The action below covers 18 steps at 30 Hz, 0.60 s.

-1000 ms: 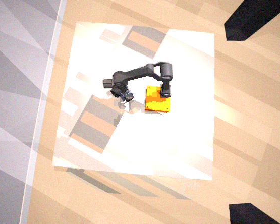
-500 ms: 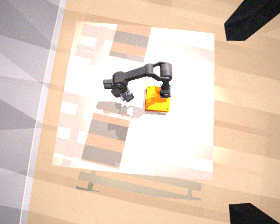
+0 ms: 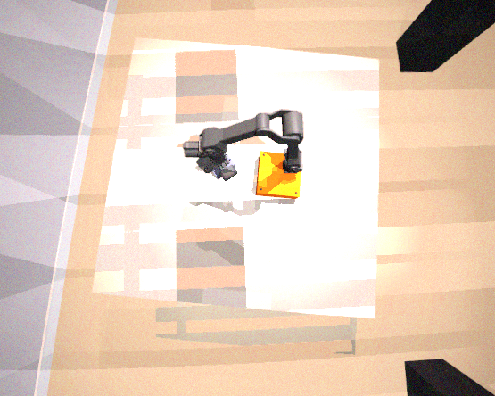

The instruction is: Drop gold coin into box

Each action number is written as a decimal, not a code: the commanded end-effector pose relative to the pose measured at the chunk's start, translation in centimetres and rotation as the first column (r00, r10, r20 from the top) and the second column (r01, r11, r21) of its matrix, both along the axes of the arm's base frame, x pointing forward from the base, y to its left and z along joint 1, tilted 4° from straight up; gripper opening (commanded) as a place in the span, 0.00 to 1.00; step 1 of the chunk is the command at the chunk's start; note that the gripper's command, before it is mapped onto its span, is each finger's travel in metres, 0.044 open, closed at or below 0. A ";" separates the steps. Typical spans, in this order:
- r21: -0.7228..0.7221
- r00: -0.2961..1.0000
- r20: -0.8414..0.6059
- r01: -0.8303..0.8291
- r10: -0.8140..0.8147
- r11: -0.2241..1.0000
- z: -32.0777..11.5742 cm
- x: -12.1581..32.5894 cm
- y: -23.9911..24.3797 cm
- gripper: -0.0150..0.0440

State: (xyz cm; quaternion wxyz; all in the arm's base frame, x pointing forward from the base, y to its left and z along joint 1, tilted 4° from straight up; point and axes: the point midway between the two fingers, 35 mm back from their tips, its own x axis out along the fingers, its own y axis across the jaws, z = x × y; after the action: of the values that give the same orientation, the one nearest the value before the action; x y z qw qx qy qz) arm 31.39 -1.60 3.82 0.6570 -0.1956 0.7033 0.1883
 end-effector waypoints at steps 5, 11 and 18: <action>0.000 1.000 0.000 0.000 0.000 1.000 -0.2 0.0 0.0 0.30; 0.000 1.000 0.000 0.000 0.000 1.000 -0.2 0.0 0.0 0.53; 0.000 1.000 0.000 0.000 0.000 1.000 -0.2 0.0 0.0 0.53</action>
State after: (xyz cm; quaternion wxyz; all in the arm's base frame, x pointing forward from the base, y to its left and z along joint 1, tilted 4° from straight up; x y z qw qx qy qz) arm 31.37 -1.61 3.56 0.6567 -0.1955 0.7035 0.1884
